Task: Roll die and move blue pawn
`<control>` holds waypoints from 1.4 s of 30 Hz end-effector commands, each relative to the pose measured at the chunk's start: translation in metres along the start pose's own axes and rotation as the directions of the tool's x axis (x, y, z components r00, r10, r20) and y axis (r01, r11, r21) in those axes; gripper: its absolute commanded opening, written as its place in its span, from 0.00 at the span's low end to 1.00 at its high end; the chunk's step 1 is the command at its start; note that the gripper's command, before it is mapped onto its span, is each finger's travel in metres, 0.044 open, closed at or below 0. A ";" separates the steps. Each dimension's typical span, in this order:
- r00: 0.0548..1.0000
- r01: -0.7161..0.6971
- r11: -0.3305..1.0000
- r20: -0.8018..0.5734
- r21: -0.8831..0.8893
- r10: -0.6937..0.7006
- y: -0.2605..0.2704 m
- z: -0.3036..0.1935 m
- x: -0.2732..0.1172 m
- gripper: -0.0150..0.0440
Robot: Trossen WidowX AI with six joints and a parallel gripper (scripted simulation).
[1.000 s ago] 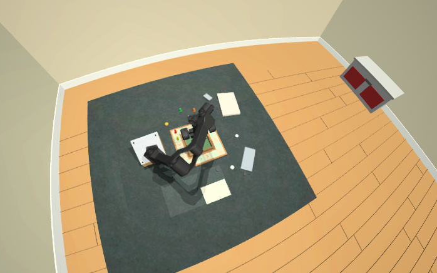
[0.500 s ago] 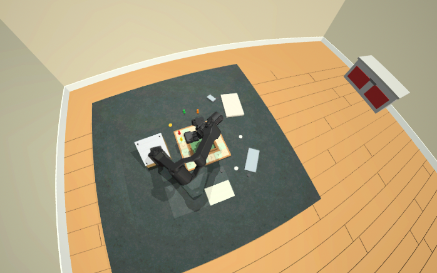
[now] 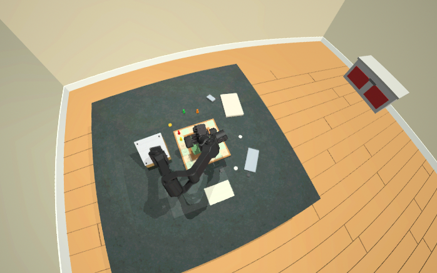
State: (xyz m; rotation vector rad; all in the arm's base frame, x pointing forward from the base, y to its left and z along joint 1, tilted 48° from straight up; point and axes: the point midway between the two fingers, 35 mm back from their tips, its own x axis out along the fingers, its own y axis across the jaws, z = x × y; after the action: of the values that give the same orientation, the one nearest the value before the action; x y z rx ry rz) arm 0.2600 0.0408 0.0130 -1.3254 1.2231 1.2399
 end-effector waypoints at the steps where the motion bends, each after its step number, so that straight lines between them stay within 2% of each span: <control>1: 0.996 0.037 0.999 0.083 -0.017 -0.036 0.001 0.000 0.000 0.25; 3: 0.995 0.040 0.999 0.088 -0.018 -0.038 0.000 0.000 -0.003 0.25; 9: 0.995 0.040 0.999 0.088 -0.018 -0.039 -0.010 0.000 -0.041 0.25; 24: 0.995 0.047 0.999 0.084 -0.013 -0.046 -0.009 -0.001 -0.040 0.25; 33: 0.995 0.046 0.999 0.084 -0.014 -0.045 -0.009 0.000 -0.041 0.65; 37: 0.995 0.040 0.999 0.089 -0.017 -0.039 -0.008 0.025 -0.067 0.83; 40: 0.995 0.040 0.999 0.090 -0.018 -0.038 -0.007 0.027 -0.068 0.97; 42: 0.999 0.014 1.000 0.033 -0.006 -0.014 -0.006 0.026 -0.062 1.00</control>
State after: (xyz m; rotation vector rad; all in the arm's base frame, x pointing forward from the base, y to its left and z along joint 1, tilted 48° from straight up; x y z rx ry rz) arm 0.2658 0.0718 0.0772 -1.2973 1.1245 1.2664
